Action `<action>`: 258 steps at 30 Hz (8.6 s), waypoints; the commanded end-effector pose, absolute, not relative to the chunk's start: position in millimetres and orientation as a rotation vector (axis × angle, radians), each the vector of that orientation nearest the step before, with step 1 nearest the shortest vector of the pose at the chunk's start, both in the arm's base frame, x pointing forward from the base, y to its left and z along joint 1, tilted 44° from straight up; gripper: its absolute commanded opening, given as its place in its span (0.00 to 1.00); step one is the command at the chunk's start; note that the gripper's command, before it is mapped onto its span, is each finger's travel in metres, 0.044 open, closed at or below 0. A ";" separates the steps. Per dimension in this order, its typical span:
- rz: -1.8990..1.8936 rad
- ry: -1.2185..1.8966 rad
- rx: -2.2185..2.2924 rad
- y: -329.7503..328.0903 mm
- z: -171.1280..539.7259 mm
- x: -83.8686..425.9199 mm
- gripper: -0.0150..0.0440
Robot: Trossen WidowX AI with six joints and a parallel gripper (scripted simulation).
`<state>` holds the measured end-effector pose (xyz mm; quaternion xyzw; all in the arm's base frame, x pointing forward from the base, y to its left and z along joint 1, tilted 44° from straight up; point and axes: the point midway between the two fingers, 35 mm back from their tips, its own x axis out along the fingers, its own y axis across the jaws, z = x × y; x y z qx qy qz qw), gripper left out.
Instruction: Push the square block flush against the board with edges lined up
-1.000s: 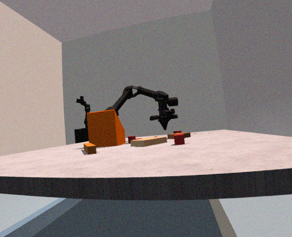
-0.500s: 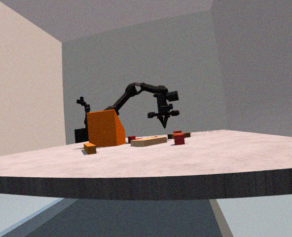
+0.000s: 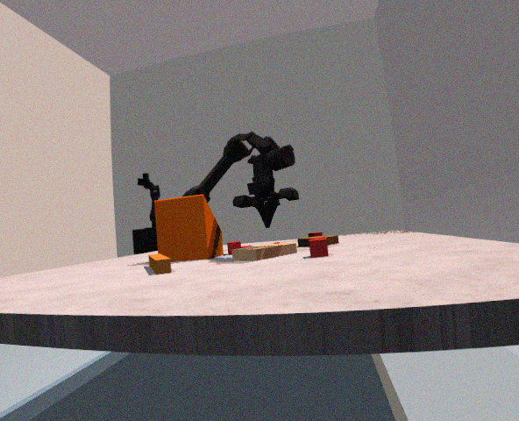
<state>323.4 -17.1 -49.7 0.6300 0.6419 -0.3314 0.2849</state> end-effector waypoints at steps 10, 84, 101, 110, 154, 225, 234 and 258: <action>-1.290 1.699 1.968 -83.1 -125.5 240.0 0.25; -1.308 1.696 1.985 -18.0 -142.4 257.4 0.25; -1.307 1.696 1.985 -9.5 -134.9 265.1 0.25; -1.307 1.696 1.985 -4.9 -131.0 269.2 0.25; -1.305 1.700 1.985 -27.5 -152.2 255.0 0.25; 0.393 1.649 0.790 -56.1 -104.3 263.1 0.25; 0.581 1.566 0.609 -54.4 -102.9 263.9 0.25; 1.017 1.281 0.130 -27.4 -124.0 264.6 0.25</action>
